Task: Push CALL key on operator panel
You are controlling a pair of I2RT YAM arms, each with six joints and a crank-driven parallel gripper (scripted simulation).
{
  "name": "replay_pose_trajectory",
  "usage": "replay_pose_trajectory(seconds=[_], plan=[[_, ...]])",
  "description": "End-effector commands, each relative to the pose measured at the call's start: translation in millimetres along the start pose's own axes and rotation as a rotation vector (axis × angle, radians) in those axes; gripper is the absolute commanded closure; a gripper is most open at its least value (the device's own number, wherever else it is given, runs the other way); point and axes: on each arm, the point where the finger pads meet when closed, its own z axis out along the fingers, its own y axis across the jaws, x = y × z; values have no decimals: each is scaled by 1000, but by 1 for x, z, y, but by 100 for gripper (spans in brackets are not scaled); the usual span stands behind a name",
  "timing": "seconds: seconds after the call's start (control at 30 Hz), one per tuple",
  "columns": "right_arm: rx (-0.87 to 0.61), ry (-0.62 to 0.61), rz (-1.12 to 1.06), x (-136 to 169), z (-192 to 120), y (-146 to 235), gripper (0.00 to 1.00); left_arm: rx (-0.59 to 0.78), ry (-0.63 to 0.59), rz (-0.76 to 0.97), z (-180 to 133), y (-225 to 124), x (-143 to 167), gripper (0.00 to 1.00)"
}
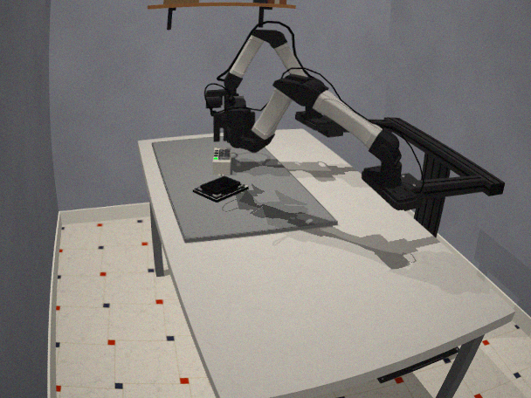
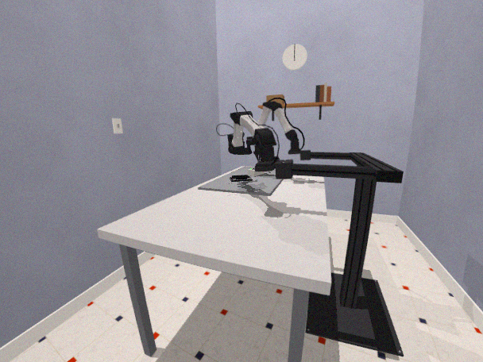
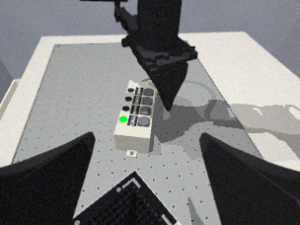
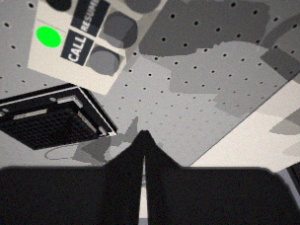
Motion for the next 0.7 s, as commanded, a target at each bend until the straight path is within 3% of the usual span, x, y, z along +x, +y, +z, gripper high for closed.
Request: replay_pose_trajectory(seconds=[0.0, 0.2, 0.67], plan=[[-49, -28, 293, -14, -23, 26, 100, 17, -42, 38, 4, 3, -11, 0], [-62, -27, 491, -23, -29, 33, 100, 17, -42, 38, 4, 3, -11, 0], [-70, -37, 552, -29, -33, 35, 100, 17, -42, 38, 4, 3, -11, 0]])
